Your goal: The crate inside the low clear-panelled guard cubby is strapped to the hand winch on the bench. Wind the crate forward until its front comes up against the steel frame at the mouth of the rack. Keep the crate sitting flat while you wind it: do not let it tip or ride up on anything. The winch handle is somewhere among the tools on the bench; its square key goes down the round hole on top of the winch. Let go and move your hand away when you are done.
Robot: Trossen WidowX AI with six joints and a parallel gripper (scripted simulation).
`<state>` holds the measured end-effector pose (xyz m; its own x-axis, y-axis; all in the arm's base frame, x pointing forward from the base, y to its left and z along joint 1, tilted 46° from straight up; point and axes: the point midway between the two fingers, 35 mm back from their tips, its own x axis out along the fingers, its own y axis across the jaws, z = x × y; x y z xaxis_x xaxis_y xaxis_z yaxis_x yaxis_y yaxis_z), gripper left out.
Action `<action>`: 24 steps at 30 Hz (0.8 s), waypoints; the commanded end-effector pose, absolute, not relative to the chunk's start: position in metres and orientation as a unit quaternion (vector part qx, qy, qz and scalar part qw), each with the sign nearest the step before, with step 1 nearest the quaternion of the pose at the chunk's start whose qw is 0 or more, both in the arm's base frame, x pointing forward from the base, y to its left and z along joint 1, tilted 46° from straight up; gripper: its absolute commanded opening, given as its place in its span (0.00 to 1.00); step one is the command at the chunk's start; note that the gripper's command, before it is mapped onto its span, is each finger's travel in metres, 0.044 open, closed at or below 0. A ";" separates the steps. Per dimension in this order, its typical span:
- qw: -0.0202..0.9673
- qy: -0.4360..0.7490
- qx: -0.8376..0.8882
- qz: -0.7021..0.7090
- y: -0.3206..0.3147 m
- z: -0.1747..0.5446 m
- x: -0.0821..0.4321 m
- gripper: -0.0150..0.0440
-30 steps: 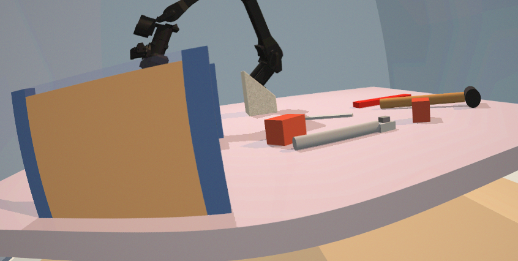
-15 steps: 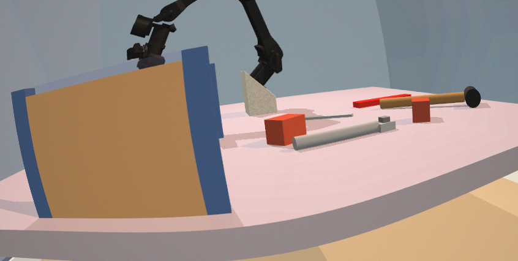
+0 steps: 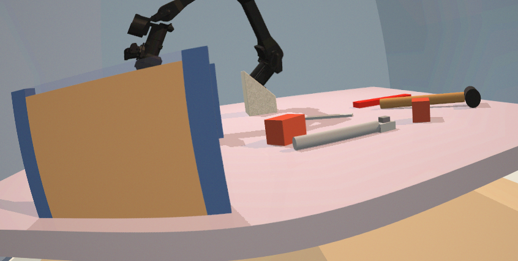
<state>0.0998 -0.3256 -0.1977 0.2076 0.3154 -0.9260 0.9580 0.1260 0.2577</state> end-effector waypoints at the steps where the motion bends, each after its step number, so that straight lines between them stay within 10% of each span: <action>1: 0.530 0.539 0.582 -0.300 -0.328 -0.199 0.122 0.25; 24: 0.530 0.538 0.583 -0.299 -0.331 -0.196 0.154 0.25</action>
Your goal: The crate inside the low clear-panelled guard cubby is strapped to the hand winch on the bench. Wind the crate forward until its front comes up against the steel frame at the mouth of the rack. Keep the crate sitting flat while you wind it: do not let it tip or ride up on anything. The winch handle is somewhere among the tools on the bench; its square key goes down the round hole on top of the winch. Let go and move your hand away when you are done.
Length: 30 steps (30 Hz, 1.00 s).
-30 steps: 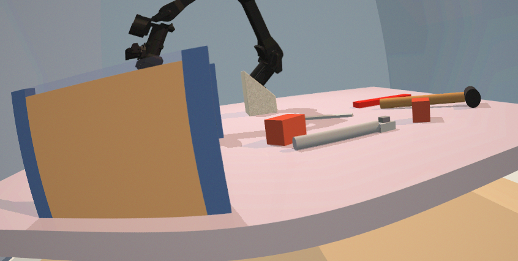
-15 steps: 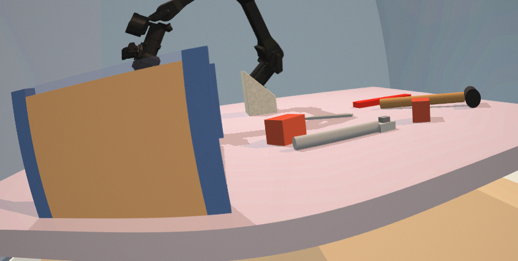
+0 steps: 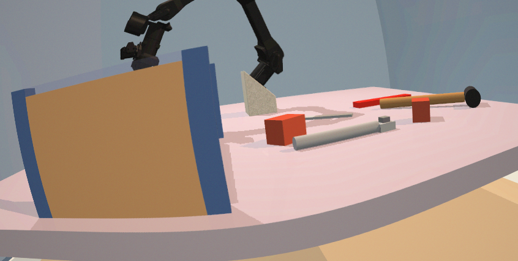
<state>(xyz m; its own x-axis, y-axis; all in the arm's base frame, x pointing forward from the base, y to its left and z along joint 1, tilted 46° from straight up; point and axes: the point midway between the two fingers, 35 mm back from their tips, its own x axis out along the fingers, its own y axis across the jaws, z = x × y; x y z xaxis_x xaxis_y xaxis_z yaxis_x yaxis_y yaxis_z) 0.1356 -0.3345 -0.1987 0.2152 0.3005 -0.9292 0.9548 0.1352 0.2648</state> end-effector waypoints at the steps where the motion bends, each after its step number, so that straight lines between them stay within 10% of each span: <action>1: 0.530 0.538 0.583 -0.299 -0.331 -0.196 0.155 0.25; 30: 0.531 0.538 0.584 -0.297 -0.324 -0.183 0.193 0.25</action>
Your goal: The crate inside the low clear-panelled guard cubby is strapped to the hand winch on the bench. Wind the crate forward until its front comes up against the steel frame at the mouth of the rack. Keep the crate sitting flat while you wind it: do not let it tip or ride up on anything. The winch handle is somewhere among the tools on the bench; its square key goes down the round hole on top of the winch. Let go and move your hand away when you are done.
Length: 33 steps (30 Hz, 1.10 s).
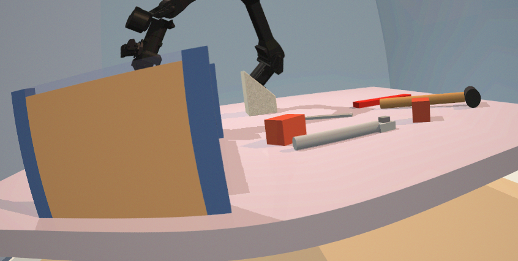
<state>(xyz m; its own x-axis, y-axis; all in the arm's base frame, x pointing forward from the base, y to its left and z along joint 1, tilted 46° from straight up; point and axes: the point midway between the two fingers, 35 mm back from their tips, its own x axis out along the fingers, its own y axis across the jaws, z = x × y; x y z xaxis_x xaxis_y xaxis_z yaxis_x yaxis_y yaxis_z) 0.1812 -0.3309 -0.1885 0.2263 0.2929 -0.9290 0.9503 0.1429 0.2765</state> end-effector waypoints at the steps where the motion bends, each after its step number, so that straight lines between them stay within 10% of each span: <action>1: 0.531 0.538 0.584 -0.297 -0.323 -0.182 0.195 0.25; 33: 0.530 0.538 0.585 -0.295 -0.303 -0.159 0.226 0.25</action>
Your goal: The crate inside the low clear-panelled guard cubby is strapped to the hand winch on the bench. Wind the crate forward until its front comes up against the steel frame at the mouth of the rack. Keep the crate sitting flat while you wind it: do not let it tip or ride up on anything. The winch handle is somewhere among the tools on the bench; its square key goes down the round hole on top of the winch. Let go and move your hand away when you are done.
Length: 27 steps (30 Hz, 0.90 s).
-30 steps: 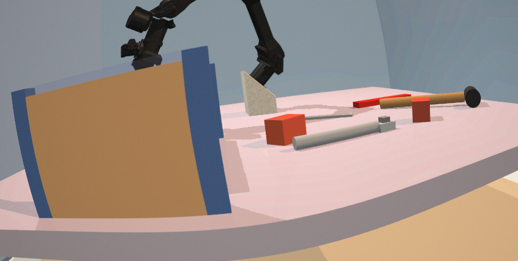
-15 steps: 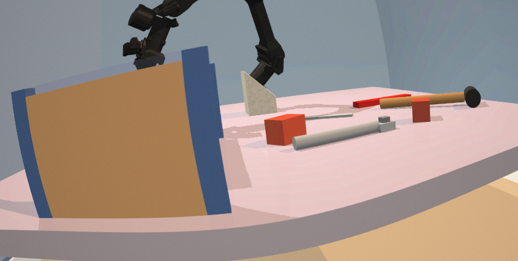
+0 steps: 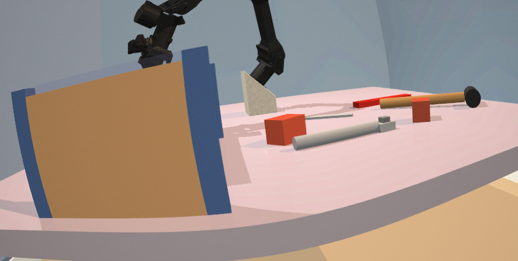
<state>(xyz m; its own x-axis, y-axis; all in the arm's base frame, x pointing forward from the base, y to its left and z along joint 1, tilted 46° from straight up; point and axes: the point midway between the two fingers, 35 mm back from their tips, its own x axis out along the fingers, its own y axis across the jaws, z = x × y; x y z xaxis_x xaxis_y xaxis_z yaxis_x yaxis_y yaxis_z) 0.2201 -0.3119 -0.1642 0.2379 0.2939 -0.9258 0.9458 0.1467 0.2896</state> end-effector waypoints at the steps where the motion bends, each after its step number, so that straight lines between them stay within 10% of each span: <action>1: 0.530 0.538 0.585 -0.295 -0.302 -0.158 0.227 0.25; 27: 0.529 0.538 0.586 -0.294 -0.279 -0.135 0.240 0.25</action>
<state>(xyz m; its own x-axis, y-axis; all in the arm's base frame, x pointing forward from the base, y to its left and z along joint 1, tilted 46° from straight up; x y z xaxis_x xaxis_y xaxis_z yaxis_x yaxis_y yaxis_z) 0.2366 -0.2901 -0.1408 0.2436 0.2914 -0.9251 0.9444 0.1461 0.2947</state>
